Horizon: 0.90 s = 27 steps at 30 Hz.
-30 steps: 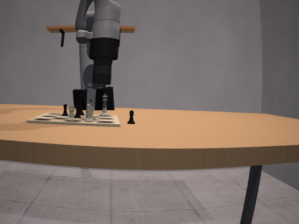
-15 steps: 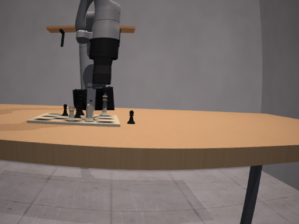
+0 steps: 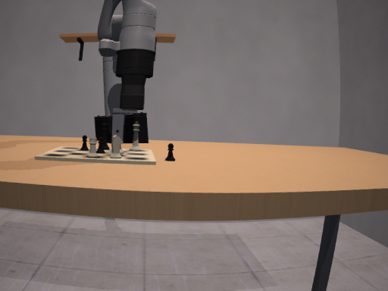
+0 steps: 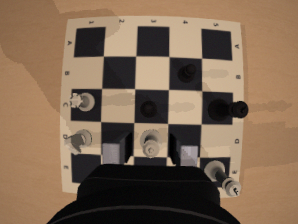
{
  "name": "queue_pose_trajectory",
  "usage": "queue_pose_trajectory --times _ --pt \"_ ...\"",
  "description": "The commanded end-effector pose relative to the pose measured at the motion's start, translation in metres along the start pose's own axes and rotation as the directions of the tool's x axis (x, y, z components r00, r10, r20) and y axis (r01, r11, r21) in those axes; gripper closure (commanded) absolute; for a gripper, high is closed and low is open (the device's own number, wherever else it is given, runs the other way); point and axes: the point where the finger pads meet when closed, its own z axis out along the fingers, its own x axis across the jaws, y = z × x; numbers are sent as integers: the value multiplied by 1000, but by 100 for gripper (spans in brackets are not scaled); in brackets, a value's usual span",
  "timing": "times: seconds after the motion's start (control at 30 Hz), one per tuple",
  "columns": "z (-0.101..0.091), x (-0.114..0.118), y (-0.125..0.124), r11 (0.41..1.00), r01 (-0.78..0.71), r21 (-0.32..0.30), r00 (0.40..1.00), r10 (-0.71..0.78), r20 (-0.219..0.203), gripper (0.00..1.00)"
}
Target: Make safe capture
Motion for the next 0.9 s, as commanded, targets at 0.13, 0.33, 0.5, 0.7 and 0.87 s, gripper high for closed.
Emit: queue_pose_trajectory --times 0.13,0.33,0.5,0.7,0.87 --pt "-1 -1 0 1000 0 0 1000 0 2 21" --pt "-1 -1 0 1000 0 0 1000 0 2 21" --pt "-12 -1 0 1000 0 0 1000 0 2 21" --pt "-41 -1 0 1000 0 0 1000 0 2 21" --pt "-63 -1 0 1000 0 0 1000 0 2 21"
